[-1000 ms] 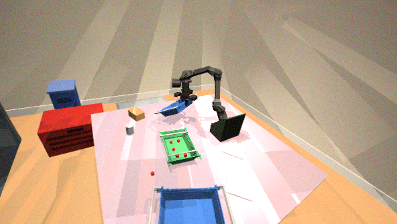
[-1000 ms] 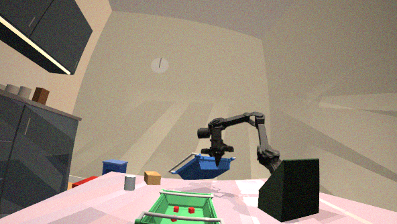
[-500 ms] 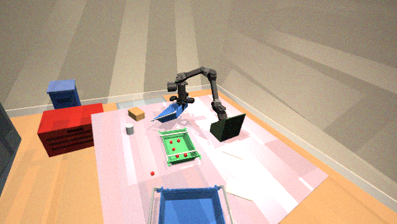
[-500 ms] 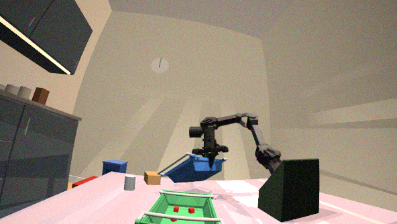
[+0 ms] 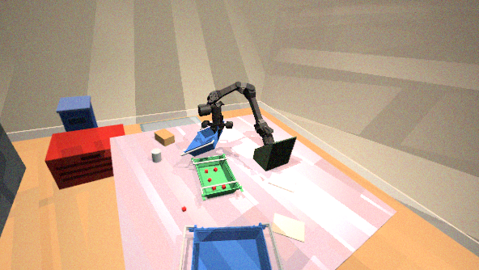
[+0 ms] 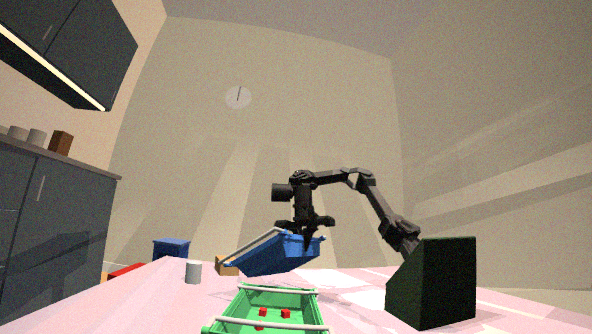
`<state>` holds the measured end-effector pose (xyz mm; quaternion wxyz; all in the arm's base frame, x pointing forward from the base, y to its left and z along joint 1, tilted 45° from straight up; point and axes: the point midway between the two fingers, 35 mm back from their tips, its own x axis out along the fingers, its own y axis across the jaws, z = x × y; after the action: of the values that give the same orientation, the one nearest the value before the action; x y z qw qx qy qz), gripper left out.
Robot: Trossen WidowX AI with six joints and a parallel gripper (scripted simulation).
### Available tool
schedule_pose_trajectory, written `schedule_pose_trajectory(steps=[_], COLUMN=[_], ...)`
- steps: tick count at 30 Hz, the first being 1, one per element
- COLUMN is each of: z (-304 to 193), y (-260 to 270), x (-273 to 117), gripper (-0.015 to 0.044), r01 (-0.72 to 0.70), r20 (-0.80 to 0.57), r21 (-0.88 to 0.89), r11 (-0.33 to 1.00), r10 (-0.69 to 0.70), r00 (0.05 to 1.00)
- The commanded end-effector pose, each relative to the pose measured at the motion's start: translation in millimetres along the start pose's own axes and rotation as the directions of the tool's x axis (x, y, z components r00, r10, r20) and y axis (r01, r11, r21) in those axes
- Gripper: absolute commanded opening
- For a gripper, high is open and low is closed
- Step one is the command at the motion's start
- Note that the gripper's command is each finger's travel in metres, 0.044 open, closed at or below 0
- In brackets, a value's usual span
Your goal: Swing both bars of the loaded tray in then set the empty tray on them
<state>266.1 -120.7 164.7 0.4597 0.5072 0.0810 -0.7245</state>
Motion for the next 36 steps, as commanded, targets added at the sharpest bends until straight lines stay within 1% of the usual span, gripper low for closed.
schedule_pose_trajectory(steps=[1,18,36], z=[-20,-95,-166], y=[2,-21,-66], x=[-9,-7,-4], gripper=[0.0000,0.0000,0.0000], r01=[-0.036,-0.045,-0.070], r20=[-0.013,0.021,0.065], r21=[-0.037,-0.228,-0.419], r11=[0.999,0.973,0.905], r10=[0.035,0.051,0.107], r00=[0.999,0.998,0.992])
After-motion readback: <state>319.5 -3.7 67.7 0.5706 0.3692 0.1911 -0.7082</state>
